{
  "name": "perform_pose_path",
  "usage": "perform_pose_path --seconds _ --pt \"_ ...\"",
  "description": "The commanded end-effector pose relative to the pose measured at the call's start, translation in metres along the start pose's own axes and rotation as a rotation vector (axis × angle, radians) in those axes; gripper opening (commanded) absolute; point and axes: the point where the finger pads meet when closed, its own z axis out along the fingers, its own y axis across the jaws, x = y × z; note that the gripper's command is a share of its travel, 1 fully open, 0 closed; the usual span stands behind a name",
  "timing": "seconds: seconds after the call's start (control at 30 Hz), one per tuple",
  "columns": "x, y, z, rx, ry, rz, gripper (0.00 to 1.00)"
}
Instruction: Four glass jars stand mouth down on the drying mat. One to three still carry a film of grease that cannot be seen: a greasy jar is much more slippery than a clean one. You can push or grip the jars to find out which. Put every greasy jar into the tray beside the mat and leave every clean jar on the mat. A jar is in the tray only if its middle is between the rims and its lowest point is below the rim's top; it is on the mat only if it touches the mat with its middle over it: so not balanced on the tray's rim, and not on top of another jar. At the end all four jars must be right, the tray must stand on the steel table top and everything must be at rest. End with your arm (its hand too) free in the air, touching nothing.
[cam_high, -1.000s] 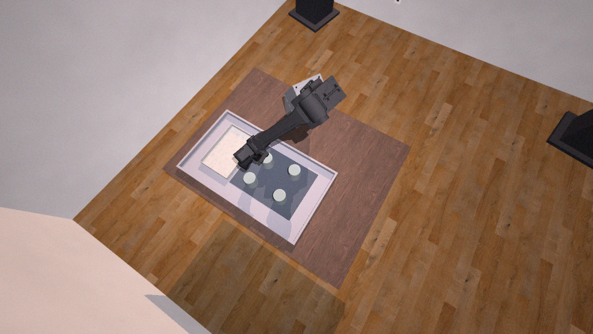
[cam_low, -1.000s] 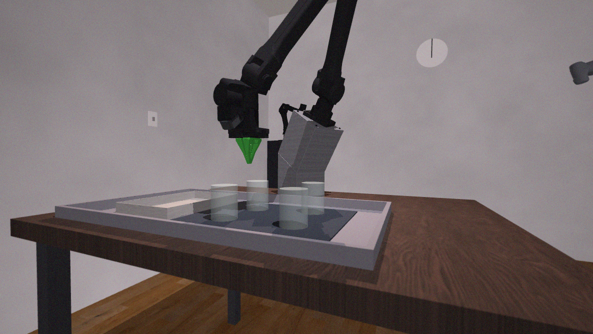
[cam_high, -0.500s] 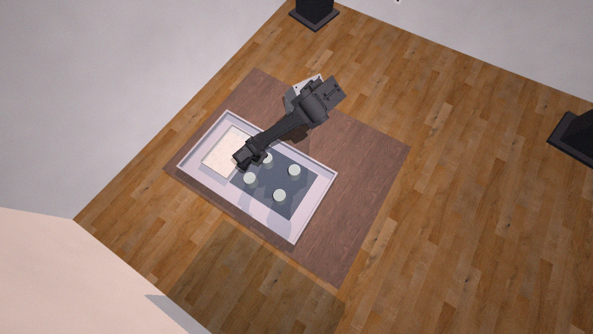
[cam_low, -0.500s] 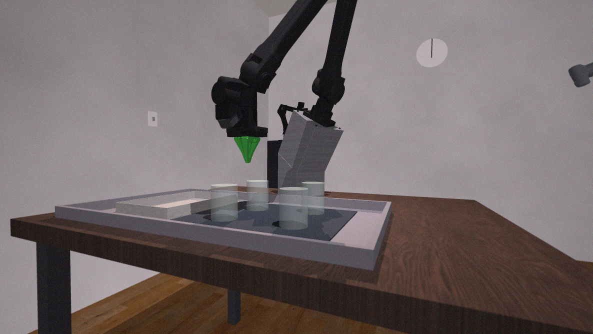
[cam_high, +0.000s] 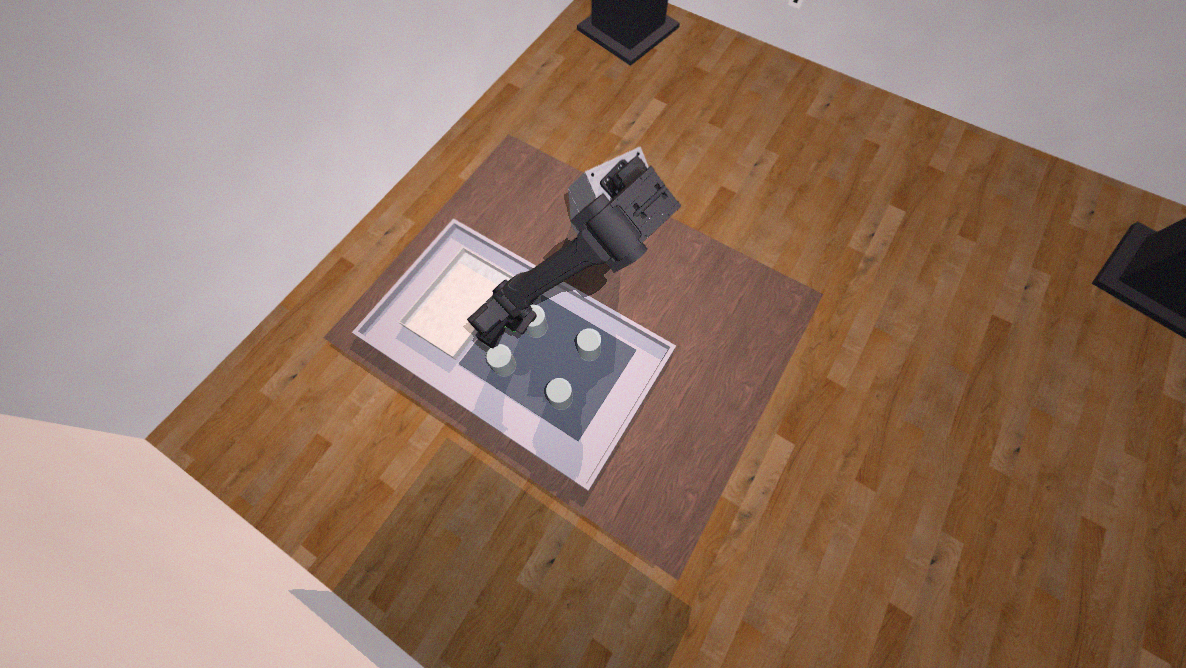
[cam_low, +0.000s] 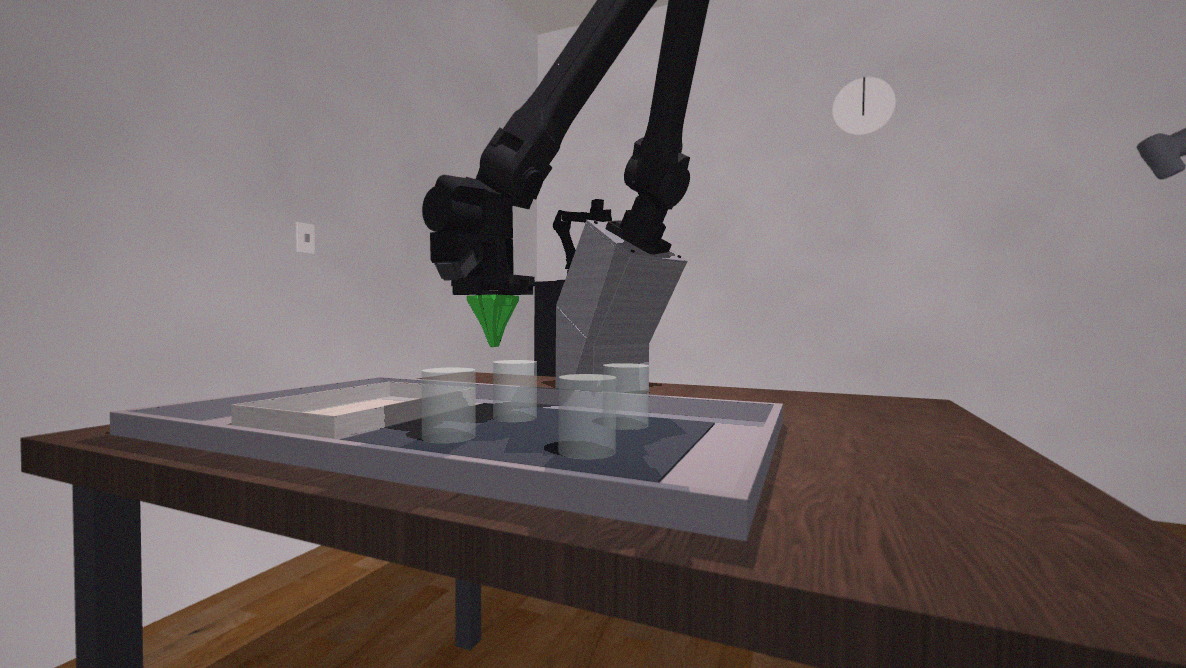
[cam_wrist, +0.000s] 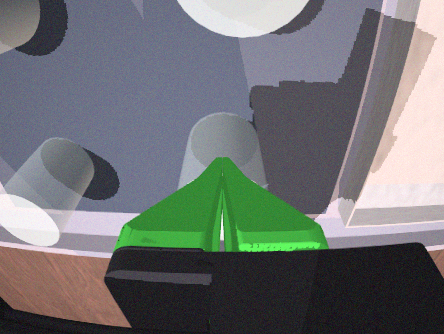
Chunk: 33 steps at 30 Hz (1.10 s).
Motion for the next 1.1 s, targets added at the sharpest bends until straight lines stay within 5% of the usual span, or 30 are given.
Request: perform_pose_path --seconds 0.0,0.23,1.07 --pt "-0.018 0.0 0.015 0.006 -0.026 -0.004 0.0" --pt "-0.018 0.0 0.039 0.006 -0.026 -0.004 0.0" --pt "-0.02 0.001 0.04 0.006 -0.026 -0.004 0.0"
